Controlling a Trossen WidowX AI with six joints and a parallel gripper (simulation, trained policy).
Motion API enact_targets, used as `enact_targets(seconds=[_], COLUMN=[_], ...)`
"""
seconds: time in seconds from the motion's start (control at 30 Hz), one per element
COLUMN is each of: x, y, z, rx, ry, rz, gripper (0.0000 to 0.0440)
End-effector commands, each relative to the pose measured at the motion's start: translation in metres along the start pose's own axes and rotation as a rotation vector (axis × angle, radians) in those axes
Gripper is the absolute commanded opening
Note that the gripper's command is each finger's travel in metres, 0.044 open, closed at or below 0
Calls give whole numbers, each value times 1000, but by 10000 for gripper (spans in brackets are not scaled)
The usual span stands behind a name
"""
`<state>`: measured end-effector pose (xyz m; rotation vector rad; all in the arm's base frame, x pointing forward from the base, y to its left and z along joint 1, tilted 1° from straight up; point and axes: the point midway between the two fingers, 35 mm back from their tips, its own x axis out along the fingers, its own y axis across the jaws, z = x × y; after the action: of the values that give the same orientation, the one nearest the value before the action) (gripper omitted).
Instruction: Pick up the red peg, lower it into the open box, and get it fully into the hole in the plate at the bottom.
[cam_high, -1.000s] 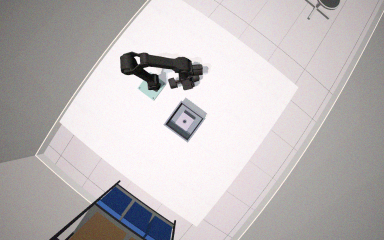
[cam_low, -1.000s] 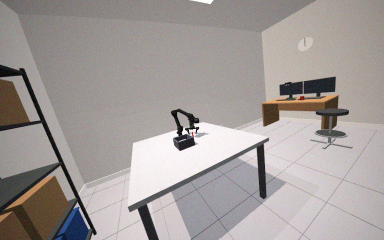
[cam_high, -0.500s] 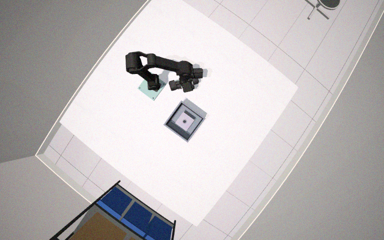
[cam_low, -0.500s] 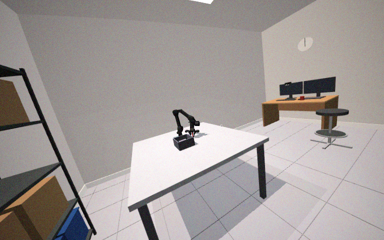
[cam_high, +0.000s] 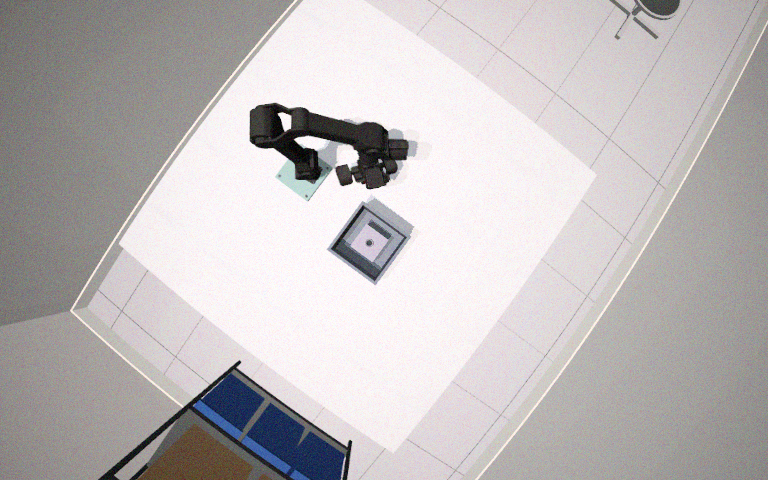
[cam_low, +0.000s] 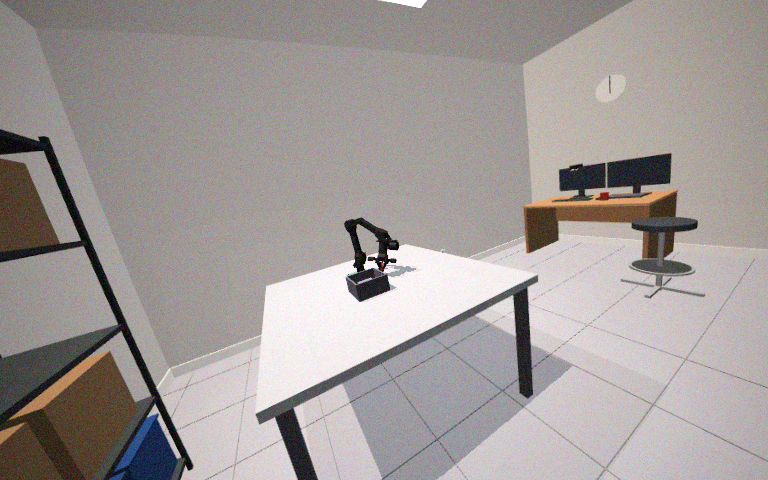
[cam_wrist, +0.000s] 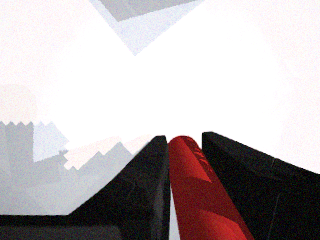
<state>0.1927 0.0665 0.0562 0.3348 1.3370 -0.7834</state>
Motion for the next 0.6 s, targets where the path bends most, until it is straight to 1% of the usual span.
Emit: enact_targets(seconds=[0.0, 0.27, 0.57], x=[-20, -57, -68], y=[-7, -19, -35], z=[17, 52, 90], rx=[10, 86, 220], ry=[-50, -128, -179], rz=[13, 37, 36], gripper=[0, 0, 0])
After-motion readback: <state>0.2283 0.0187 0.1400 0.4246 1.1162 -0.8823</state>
